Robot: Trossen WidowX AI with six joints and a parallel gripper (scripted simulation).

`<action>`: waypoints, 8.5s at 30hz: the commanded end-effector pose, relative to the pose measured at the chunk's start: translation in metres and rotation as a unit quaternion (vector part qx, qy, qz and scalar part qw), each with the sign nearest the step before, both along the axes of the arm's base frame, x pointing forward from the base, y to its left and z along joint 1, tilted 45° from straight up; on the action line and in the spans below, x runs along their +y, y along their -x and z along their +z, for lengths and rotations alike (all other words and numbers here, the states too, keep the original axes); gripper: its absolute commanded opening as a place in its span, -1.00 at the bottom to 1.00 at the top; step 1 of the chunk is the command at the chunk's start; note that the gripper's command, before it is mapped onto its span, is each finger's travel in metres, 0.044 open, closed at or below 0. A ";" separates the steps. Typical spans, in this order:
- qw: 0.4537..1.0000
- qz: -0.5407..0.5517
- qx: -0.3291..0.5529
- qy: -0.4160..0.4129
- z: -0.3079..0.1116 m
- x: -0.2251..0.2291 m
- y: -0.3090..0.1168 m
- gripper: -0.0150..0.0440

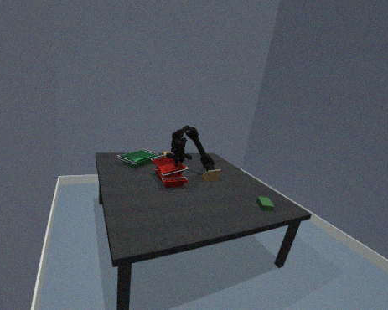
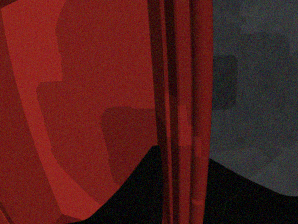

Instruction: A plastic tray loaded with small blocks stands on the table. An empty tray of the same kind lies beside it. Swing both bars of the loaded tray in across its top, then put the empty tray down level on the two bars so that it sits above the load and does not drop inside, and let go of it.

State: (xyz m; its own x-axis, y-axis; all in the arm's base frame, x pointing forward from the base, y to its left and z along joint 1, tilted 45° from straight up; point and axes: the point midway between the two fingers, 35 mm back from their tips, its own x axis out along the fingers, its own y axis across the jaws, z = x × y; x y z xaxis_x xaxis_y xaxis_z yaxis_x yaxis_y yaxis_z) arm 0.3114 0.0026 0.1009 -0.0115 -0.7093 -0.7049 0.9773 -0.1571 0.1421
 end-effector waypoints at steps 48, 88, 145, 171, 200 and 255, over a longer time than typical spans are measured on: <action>1.000 -0.007 0.019 -0.005 -0.008 -0.003 0.008 -0.49; 1.000 -0.007 0.019 -0.005 -0.015 -0.006 0.010 -0.49; 1.000 -0.007 0.019 -0.005 -0.022 -0.009 0.013 -0.49; 1.000 -0.007 0.019 -0.005 -0.022 -0.009 0.013 -0.49; 1.000 -0.006 0.015 -0.004 -0.028 -0.011 0.013 -0.49; 1.000 -0.007 0.019 -0.005 -0.030 -0.012 0.015 -0.49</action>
